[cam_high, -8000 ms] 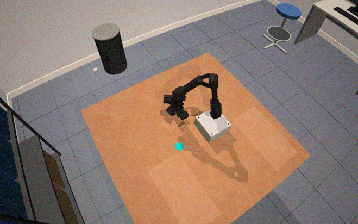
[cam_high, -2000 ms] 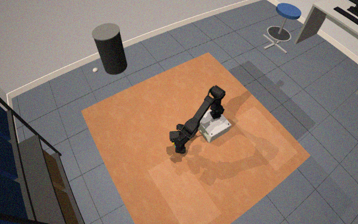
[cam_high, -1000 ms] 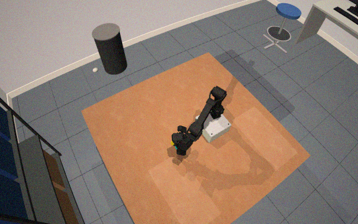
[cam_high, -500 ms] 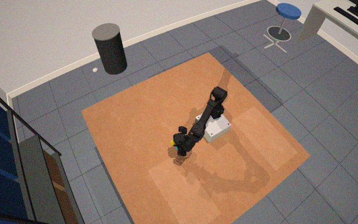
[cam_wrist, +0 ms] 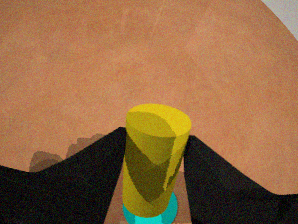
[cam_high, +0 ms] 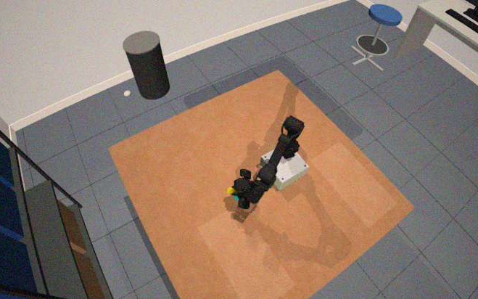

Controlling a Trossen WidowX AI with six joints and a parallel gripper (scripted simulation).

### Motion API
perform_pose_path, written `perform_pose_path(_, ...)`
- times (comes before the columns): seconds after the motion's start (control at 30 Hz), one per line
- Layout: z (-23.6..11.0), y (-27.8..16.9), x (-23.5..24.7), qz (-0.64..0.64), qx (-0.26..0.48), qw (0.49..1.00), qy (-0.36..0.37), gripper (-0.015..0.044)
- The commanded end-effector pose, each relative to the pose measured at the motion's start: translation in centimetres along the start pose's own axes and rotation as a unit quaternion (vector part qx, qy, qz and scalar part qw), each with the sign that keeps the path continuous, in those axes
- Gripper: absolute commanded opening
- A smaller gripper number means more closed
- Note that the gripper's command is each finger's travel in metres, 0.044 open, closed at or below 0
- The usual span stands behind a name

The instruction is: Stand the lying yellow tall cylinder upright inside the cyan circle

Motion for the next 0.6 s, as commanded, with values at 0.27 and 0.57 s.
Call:
perform_pose_path(0.27, -0.36, -0.17, -0.07, 0.005, -0.039, 0.999, -0.009, 0.0105)
perform_pose_path(0.57, -0.71, -0.27, -0.13, 0.011, -0.069, 0.997, -0.015, 0.0105)
Point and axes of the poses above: the point midway between the two fingers, 35 mm back from their tips, its own z axis out along the fingers, its own x axis across the jaws, y = z × x, the point moved 1 cm from there along -z, back along the fingers, and after that the axes turned 5 degrees about -z, right-handed, at the moved point
